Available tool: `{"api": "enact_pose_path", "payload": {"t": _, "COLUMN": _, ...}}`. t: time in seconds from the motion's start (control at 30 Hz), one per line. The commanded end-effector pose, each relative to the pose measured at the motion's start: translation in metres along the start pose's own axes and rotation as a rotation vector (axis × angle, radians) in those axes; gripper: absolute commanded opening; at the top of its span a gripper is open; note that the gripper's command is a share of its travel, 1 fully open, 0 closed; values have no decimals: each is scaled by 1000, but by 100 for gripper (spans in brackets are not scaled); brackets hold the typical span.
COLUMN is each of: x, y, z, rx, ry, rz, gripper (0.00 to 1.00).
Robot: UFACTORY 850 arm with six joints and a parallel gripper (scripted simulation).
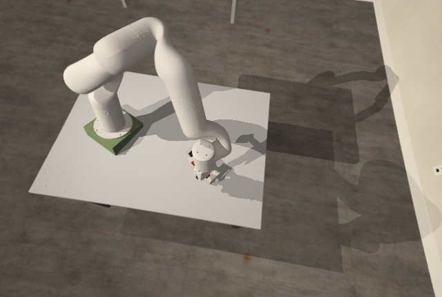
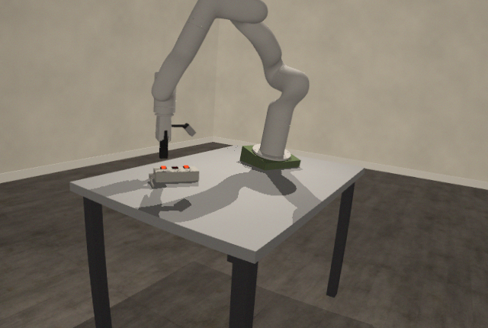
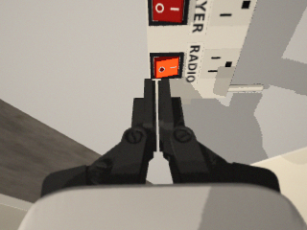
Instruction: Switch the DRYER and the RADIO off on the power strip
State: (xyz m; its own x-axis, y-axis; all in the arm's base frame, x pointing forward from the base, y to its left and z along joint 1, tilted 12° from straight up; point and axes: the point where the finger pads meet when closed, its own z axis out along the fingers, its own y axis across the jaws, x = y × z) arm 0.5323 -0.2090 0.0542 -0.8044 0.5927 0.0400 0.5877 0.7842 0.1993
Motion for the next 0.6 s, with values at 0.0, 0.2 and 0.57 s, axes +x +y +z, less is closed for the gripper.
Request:
{"api": "enact_pose_path", "payload": {"t": 0.0, "x": -1, "y": 0, "z": 6, "rx": -1, "ry": -2, "rz": 0, "gripper": 0}}
{"api": "enact_pose_path", "payload": {"t": 0.2, "x": -1, "y": 0, "z": 11, "rx": -1, "ry": -2, "rz": 0, "gripper": 0}}
{"api": "enact_pose_path", "payload": {"t": 0.57, "x": -1, "y": 0, "z": 23, "rx": -1, "ry": -2, "rz": 0, "gripper": 0}}
